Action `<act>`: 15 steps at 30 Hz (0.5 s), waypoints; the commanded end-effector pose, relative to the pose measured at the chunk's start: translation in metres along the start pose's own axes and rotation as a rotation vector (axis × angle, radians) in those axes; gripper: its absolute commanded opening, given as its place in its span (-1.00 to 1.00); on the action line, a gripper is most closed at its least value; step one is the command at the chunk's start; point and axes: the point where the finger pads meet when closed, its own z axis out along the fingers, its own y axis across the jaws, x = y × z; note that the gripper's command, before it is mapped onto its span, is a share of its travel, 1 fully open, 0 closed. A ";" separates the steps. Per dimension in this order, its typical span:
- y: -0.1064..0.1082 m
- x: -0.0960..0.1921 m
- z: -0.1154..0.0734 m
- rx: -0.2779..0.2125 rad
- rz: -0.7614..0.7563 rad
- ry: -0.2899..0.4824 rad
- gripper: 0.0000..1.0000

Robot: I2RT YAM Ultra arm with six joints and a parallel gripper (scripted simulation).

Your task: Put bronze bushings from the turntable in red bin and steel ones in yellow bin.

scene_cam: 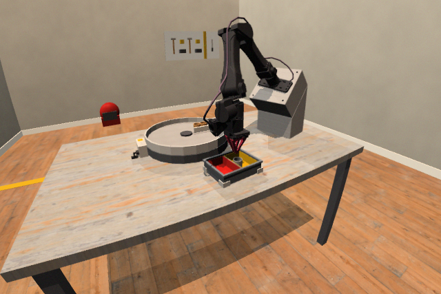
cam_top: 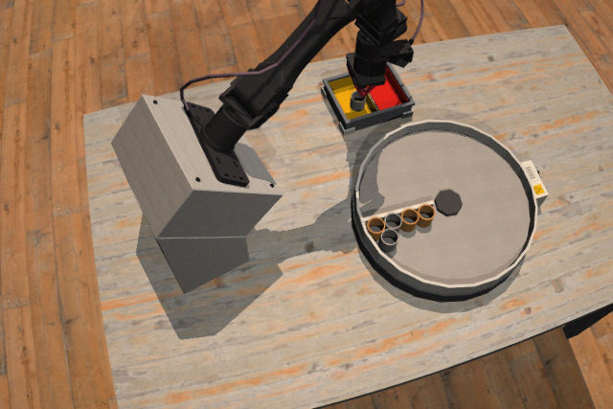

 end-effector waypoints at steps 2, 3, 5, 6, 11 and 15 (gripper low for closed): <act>0.002 0.001 -0.030 0.004 -0.002 -0.004 -0.71; 0.002 0.001 -0.035 0.004 -0.002 -0.005 -0.71; 0.002 0.001 -0.035 0.004 -0.002 -0.005 -0.71; 0.002 0.001 -0.039 0.004 -0.002 -0.005 -0.71; 0.003 -0.001 -0.054 0.001 0.000 -0.010 -0.71; 0.004 -0.004 -0.059 -0.002 0.001 -0.015 -0.71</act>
